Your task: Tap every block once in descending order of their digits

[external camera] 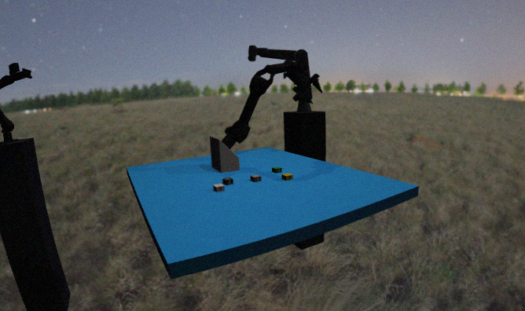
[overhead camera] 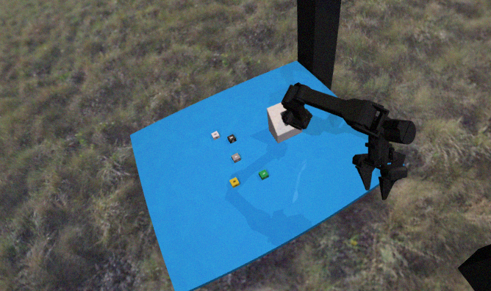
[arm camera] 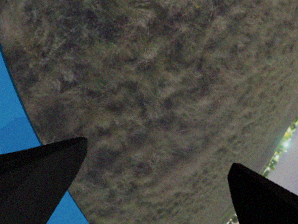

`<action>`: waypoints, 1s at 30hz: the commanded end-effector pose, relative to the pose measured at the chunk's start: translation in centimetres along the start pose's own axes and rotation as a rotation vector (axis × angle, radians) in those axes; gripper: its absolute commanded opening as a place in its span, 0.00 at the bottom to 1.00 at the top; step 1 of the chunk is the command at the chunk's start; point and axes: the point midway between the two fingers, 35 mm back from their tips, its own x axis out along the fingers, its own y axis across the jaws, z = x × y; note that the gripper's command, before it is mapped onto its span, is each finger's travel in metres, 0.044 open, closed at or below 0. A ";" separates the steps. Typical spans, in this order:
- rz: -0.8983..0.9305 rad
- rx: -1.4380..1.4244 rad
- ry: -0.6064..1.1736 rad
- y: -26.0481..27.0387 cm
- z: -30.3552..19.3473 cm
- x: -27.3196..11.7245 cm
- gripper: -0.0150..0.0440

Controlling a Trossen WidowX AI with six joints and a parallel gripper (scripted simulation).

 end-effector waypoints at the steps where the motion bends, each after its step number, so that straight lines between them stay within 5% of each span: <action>1: 0.003 -0.003 0.004 0.1 0.1 0.1 0.93; 13: 0.279 -0.068 0.335 8.5 -2.5 11.4 0.93; 21: 0.543 0.037 0.575 16.4 -11.6 17.1 0.93; 30: 0.802 0.300 0.809 25.1 -23.5 17.0 0.93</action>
